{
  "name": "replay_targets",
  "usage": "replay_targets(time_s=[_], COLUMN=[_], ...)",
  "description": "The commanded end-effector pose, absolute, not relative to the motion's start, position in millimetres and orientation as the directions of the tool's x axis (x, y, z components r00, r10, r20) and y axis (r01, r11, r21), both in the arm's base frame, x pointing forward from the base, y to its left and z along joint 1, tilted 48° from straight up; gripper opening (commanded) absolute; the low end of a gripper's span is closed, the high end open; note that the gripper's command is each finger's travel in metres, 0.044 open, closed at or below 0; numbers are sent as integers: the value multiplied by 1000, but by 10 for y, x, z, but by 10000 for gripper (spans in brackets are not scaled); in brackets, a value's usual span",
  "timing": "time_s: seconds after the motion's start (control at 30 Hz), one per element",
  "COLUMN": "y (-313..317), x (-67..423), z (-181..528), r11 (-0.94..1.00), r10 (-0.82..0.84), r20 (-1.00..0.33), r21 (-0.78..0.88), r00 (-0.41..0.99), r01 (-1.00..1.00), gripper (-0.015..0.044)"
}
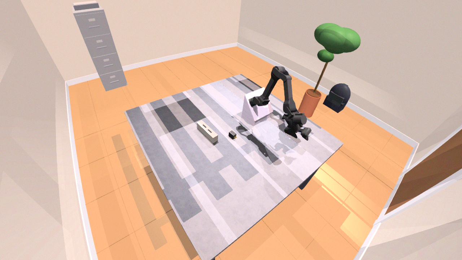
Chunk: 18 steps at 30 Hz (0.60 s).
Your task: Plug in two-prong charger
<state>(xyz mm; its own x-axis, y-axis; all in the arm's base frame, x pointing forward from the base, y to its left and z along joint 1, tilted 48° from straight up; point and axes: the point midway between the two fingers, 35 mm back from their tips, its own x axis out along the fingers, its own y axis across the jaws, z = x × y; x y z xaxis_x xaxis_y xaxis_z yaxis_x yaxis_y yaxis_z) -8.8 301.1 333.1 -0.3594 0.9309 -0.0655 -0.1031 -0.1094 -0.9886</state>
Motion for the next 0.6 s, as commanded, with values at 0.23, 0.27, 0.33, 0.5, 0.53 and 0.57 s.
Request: replay_targets(time_s=[0.23, 0.27, 0.33, 0.5, 0.53, 0.57], y=[3142, 3148, 3156, 3148, 3144, 3138], x=[375, 417, 502, 702, 742, 781], z=[2934, 2901, 2836, 2695, 2667, 2640], r11=[-235, -245, -263, -298, -304, -309], r10=[949, 950, 950, 950, 949, 949], r20=[-191, -201, -221, -261, -268, -275], r21=[-959, -955, -947, -922, -916, -910], r00=[-251, -241, -222, -174, -165, -155], r01=[-160, -167, -182, -247, -262, -277], gripper=[440, 440, 440, 440, 440, 440])
